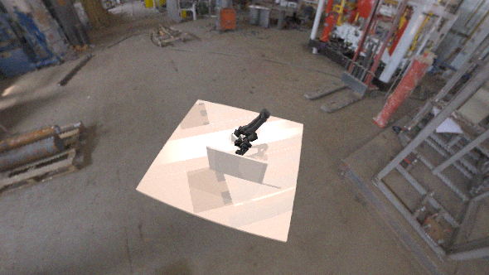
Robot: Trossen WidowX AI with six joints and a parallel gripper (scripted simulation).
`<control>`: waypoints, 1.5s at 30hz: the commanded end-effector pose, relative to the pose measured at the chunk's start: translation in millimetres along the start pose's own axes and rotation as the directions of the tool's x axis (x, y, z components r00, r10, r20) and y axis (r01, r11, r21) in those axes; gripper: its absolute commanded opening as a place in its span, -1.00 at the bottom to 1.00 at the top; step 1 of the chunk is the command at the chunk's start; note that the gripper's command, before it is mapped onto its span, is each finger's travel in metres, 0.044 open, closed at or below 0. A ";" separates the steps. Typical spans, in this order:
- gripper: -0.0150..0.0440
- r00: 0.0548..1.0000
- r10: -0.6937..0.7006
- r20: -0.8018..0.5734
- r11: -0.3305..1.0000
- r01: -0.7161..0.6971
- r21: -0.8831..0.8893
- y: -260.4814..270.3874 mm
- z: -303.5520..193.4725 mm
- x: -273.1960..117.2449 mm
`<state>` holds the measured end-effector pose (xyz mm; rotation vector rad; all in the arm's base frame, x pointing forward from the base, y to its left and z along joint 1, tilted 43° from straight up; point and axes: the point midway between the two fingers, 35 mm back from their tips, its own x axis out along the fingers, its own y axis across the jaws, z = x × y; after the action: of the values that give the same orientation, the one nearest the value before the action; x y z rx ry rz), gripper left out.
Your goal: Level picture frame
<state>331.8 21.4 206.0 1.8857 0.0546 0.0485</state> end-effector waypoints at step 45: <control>-0.49 1.000 0.005 -0.001 1.000 -0.005 0.005 0.7 -0.1 29.7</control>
<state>361.3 23.3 206.5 1.8861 0.0520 0.0530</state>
